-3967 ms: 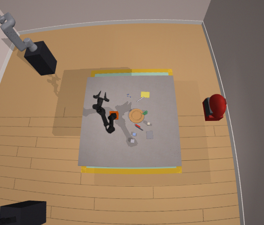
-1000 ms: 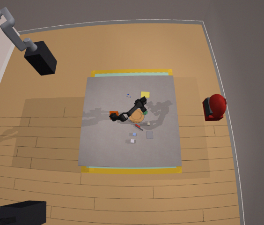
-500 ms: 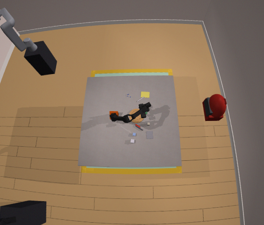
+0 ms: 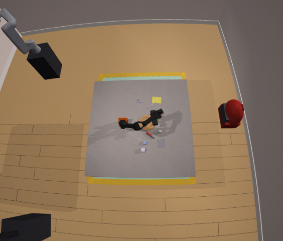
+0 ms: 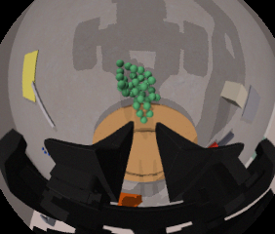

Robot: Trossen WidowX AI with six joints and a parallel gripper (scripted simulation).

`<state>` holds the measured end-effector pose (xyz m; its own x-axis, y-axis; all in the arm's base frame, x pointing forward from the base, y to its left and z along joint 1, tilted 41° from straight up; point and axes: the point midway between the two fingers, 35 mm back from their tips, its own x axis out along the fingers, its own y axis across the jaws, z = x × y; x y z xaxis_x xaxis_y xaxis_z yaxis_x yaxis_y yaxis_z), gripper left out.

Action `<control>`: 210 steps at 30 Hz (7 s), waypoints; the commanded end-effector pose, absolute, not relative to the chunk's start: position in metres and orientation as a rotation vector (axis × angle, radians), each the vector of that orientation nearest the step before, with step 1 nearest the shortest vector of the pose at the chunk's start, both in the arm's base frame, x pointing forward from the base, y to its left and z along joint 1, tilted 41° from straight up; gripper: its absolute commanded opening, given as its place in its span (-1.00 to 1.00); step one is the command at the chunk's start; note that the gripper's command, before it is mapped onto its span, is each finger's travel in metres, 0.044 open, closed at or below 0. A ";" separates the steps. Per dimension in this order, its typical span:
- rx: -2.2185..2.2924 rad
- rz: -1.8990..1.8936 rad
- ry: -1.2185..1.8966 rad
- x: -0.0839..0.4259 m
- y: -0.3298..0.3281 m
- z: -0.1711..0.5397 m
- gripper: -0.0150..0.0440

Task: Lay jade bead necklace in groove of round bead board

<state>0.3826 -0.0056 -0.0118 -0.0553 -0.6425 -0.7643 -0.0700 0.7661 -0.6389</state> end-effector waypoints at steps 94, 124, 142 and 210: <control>-0.600 -0.513 1.589 0.329 -0.021 -0.017 -0.49; -0.601 -0.512 1.593 0.327 -0.010 -0.004 1.00; -0.644 -0.465 1.608 0.369 0.002 -0.002 0.38; -0.662 -0.440 1.615 0.393 -0.018 -0.031 -0.49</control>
<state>0.3924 -0.0184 -0.0316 -0.0613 -0.6433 -0.7632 -0.1674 0.7604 -0.6275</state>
